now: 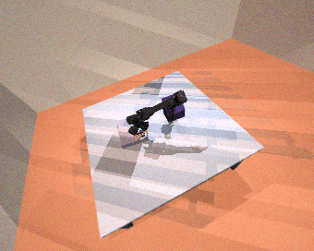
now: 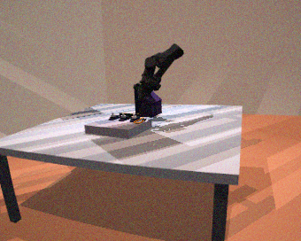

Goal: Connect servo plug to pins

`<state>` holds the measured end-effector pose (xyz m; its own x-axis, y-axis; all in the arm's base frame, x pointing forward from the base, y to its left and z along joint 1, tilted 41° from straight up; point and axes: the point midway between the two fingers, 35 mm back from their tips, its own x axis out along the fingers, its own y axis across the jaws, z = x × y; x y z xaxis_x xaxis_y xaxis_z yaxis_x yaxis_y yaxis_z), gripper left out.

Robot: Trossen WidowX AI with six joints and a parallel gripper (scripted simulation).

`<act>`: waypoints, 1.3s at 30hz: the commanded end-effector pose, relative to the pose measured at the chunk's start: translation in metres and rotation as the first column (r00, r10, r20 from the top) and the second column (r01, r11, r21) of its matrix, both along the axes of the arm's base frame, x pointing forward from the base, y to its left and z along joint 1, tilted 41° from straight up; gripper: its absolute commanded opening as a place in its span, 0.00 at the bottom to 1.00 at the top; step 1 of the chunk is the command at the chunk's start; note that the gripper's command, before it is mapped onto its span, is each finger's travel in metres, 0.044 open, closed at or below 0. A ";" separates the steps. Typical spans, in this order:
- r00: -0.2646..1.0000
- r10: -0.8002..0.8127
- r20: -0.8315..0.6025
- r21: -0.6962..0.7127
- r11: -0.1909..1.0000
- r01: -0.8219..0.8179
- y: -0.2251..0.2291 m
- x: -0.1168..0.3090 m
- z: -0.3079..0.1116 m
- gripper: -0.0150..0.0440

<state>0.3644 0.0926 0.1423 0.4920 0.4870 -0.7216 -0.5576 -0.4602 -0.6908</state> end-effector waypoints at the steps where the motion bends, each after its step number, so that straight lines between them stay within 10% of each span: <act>1: 0.991 0.131 -0.005 -0.040 0.991 -0.131 0.007 -0.002 -0.012 0.45; 24: 0.625 0.779 0.049 -0.133 0.625 -0.769 0.039 -0.024 -0.065 0.45; 39: 0.554 0.829 0.071 -0.125 0.559 -0.820 0.057 -0.025 -0.087 0.45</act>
<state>0.3407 0.1440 0.0639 -0.0032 0.6672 -0.7449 0.1599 -0.7350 -0.6590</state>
